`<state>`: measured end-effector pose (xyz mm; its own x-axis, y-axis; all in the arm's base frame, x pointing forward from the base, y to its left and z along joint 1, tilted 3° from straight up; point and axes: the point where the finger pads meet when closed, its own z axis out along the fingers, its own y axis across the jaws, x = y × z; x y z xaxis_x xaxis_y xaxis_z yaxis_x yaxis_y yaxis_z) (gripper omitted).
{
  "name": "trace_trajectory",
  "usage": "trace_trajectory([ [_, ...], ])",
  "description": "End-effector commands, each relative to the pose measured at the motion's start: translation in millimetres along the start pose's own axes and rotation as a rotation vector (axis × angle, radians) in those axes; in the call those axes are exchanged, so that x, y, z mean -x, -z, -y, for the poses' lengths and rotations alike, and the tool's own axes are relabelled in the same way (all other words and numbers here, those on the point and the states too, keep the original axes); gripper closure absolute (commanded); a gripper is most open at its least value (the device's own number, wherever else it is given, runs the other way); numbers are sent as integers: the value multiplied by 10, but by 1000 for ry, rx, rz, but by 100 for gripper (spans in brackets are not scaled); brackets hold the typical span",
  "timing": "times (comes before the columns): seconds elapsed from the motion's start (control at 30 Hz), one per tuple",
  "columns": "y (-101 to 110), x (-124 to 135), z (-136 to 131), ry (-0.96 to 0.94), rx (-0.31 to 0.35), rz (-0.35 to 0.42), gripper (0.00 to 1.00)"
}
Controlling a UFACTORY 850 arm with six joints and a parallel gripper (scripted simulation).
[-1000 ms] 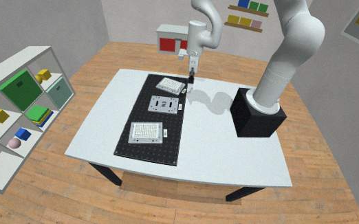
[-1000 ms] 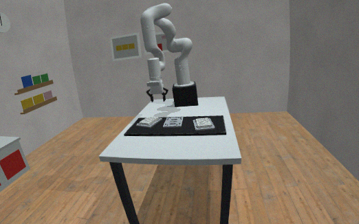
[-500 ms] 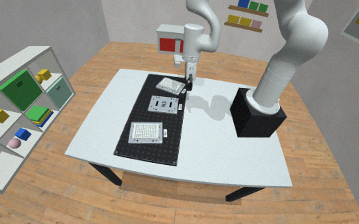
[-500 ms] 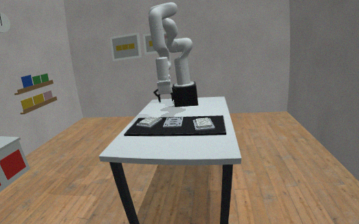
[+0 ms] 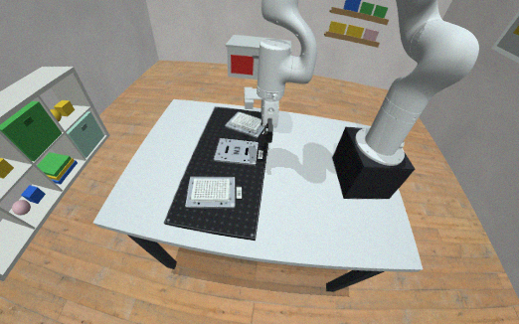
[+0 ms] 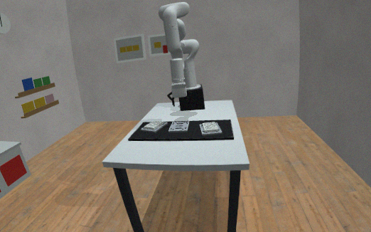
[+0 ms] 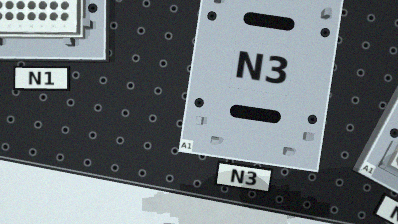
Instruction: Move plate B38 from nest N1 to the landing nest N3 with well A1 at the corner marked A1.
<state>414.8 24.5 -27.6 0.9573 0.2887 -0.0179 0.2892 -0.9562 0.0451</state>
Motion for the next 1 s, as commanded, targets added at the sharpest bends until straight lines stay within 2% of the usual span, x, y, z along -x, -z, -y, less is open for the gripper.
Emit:
trace_trajectory([
  [0.0, 2, -104, 210, -1, 5, -16, 0],
  [0.97, 3, -620, 1406, -1, 5, -16, 0],
])
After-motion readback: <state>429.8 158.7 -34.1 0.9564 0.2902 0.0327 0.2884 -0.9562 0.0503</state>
